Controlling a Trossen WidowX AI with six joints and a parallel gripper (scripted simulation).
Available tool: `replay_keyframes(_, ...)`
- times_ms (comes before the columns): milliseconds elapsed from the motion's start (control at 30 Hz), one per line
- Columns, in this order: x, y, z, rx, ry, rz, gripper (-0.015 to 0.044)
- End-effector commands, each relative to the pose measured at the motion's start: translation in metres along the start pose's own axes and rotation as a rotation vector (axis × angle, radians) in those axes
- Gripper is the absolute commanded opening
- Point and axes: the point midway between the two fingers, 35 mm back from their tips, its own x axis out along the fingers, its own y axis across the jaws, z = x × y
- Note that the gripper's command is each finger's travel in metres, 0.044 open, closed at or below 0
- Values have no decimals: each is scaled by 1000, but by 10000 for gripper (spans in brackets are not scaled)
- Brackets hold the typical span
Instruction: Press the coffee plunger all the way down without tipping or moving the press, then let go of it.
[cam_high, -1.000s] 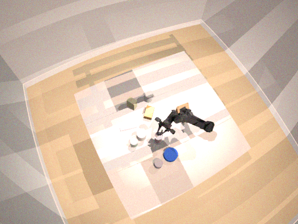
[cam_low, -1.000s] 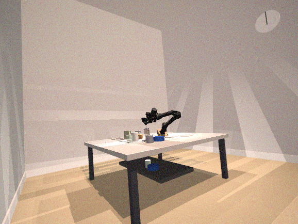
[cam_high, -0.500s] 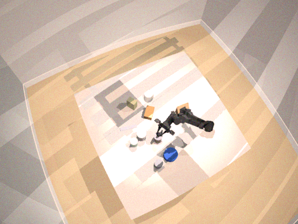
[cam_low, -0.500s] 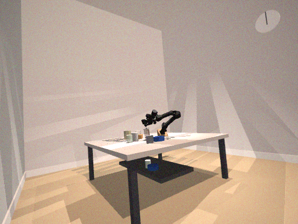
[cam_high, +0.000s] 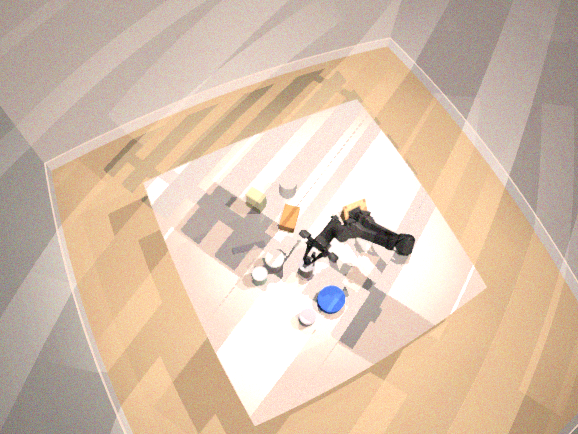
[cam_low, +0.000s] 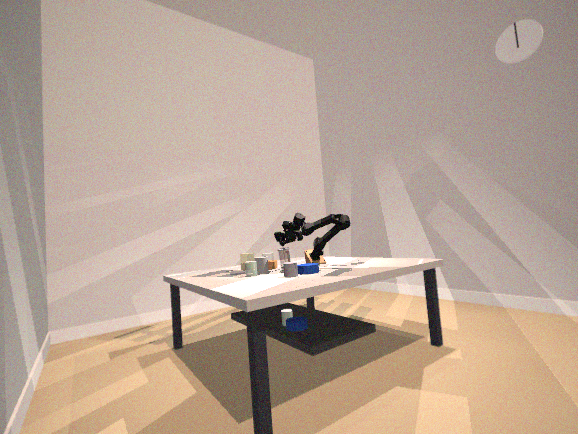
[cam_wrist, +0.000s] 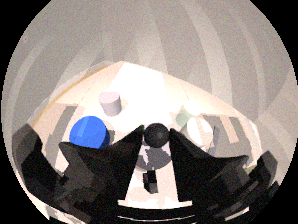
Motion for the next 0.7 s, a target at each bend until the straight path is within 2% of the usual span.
replay_keyframes(0, 2, 0, -3, 14, 12, 8, 114)
replay_keyframes(467, 0, 0, 0, 2, 0, 0, 114)
replay_keyframes(667, 0, 0, 0, 2, 0, 0, 272)
